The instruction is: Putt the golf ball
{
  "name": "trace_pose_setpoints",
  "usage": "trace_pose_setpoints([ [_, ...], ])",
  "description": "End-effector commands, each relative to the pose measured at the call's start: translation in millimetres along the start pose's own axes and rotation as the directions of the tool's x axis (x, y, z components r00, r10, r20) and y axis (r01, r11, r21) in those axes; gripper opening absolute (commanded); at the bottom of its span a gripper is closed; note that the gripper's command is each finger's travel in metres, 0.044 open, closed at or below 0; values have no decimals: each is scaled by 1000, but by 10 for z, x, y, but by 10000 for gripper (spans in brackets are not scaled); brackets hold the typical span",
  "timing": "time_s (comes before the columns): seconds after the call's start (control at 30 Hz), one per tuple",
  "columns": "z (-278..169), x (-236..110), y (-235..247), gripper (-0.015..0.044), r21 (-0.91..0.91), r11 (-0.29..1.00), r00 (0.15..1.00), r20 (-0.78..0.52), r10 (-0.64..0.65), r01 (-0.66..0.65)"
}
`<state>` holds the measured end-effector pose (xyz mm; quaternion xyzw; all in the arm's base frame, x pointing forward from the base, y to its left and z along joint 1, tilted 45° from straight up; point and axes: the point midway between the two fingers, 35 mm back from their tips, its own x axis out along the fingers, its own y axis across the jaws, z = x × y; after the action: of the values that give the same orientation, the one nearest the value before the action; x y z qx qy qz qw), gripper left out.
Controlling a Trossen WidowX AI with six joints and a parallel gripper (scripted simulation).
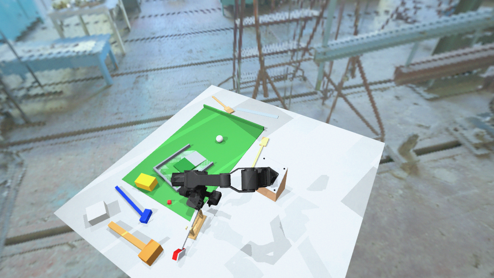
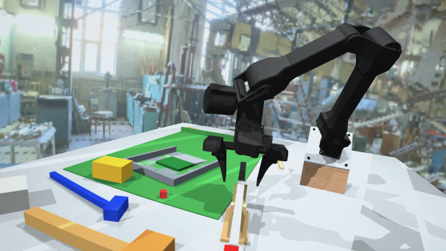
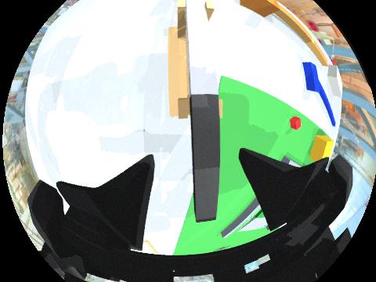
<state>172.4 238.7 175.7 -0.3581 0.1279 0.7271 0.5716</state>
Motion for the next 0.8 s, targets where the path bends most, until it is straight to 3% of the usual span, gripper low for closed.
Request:
trace_pose_setpoints([
  [0.0,4,-5,0,282,-2,1000,1000,1,0,0],
  [0.3,4,-5,0,46,-2,1000,1000,1,0,0],
  [0.5,3,-13,-2,0,-2,1000,1000,0,0,0],
  [0.77,-15,-333,-45,0,-4,1000,1000,-12,5,-5],
])
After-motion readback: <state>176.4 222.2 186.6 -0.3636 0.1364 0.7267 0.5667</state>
